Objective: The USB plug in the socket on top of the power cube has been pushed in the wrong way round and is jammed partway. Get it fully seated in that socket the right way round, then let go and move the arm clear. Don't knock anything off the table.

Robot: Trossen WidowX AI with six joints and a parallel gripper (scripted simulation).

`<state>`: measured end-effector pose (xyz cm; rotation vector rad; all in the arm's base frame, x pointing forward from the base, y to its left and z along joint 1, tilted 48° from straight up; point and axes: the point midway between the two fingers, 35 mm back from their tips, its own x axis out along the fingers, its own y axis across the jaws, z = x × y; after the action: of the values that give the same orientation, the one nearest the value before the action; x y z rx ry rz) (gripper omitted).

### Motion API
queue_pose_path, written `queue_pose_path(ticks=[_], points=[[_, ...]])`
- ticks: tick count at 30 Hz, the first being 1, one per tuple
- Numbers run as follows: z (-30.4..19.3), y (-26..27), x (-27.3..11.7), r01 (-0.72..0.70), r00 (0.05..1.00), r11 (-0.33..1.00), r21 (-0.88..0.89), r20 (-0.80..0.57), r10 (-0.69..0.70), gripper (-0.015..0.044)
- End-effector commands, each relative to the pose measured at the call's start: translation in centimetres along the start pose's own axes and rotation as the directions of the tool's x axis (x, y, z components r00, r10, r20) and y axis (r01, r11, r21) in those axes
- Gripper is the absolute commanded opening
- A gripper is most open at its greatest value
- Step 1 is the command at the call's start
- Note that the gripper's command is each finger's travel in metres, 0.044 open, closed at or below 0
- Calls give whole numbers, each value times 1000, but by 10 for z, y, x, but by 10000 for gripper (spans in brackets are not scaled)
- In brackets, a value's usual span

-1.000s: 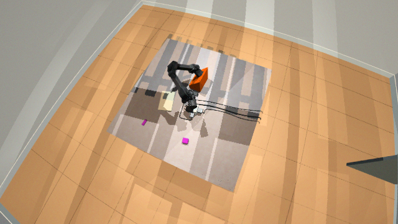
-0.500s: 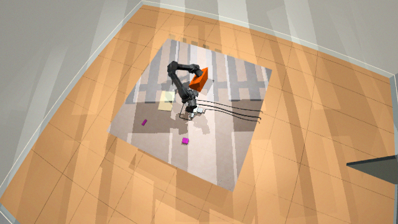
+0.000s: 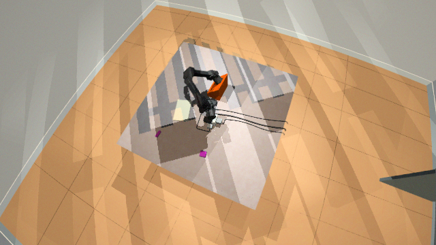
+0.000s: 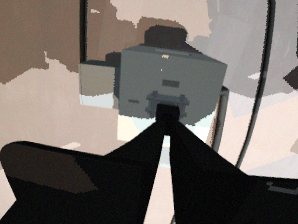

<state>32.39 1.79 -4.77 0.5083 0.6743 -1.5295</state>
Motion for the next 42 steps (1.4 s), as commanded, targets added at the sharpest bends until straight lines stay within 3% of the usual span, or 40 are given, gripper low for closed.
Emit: queue_pose_path(ticks=[1,42], points=[[0,0,1,-2,1000,1000,-3,3,2,0],[0,0,6,-2,1000,1000,-3,4,2,0]])
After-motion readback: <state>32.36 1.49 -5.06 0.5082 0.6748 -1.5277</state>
